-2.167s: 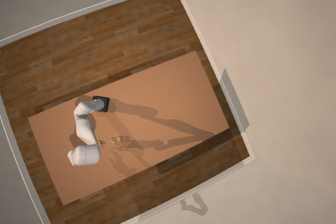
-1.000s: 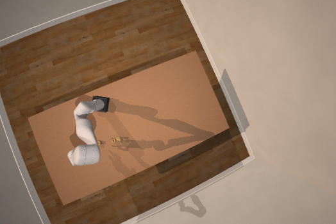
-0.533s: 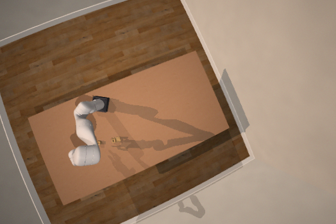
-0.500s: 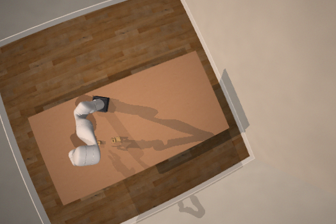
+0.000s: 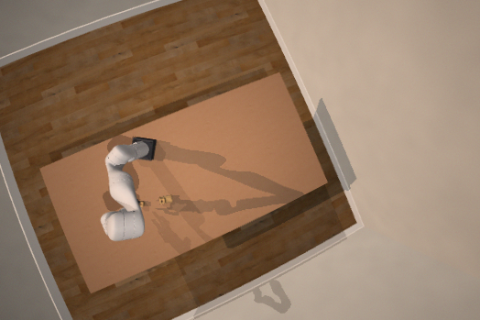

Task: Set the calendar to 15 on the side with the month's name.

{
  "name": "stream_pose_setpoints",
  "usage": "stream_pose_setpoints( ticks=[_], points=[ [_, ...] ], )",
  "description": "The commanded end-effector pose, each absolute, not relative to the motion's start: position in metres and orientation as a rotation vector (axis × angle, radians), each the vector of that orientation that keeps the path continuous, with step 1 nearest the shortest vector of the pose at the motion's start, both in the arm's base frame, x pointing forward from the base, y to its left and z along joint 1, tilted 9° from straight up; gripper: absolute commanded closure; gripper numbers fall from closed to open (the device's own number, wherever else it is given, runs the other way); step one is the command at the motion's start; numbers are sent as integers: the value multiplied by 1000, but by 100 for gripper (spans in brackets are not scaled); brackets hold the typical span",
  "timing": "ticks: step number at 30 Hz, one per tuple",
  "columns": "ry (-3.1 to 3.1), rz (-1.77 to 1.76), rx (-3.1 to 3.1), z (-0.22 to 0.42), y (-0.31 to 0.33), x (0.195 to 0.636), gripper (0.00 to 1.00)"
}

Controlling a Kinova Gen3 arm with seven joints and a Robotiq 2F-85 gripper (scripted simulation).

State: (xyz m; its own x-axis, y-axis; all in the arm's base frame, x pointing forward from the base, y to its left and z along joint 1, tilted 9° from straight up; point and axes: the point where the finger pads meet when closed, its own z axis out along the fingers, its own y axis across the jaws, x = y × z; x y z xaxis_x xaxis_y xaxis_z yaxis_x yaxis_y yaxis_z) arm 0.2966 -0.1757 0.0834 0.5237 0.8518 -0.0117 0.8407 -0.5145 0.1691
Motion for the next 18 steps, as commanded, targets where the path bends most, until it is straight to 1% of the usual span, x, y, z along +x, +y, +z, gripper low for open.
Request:
stream_pose_setpoints(
  ticks=[1, 18],
  points=[
    [1448, 99, 2614, 78, -179, 294, 52],
    [1448, 99, 2614, 61, -181, 297, 52]
  ],
)
